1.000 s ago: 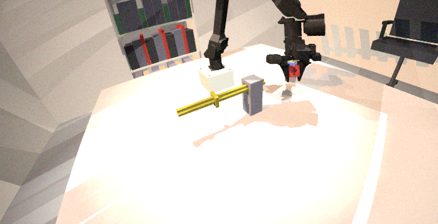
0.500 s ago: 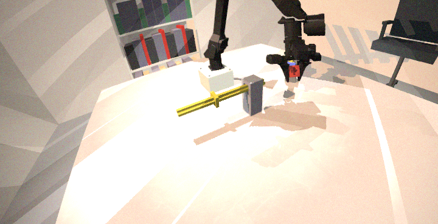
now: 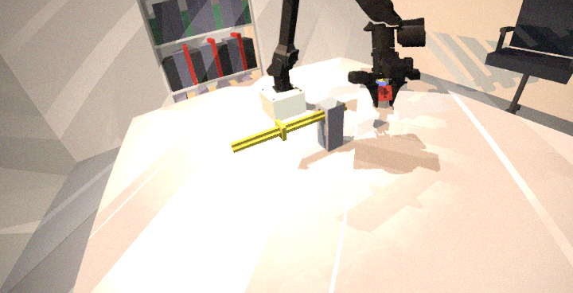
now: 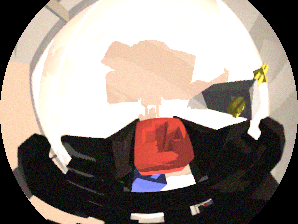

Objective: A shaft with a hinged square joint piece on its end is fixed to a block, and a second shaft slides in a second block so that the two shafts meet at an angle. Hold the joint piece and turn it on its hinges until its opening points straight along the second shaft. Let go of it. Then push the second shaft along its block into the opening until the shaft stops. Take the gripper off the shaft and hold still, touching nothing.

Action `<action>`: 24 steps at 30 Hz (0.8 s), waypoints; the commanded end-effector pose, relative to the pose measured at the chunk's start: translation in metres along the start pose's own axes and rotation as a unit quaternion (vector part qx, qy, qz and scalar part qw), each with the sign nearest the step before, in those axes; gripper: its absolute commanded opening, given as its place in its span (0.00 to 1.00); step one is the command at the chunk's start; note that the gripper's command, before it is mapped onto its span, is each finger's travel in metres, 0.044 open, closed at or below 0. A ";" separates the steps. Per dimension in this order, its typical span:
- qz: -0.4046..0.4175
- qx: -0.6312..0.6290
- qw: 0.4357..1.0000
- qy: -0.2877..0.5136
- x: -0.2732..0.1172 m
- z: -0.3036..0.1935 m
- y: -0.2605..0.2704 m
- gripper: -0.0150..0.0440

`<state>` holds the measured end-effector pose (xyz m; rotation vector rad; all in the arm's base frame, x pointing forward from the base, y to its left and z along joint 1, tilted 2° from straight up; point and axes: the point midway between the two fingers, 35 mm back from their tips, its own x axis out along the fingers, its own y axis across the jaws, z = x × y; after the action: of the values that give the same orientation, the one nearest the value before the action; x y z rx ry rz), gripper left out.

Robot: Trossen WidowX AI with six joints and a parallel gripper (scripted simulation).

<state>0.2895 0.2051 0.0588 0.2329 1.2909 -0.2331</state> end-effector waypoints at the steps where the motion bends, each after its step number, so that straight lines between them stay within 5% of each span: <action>1: 0.000 0.000 1.000 0.000 0.000 0.000 0.000 0.52; 7: 0.000 0.000 1.000 0.000 0.000 0.000 0.000 0.50; 13: 0.000 0.000 1.000 0.000 0.000 0.000 0.000 0.25; 24: -0.008 0.043 0.999 0.018 0.002 0.000 -0.004 0.25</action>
<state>0.2893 0.2033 0.0582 0.2578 1.2992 -0.2613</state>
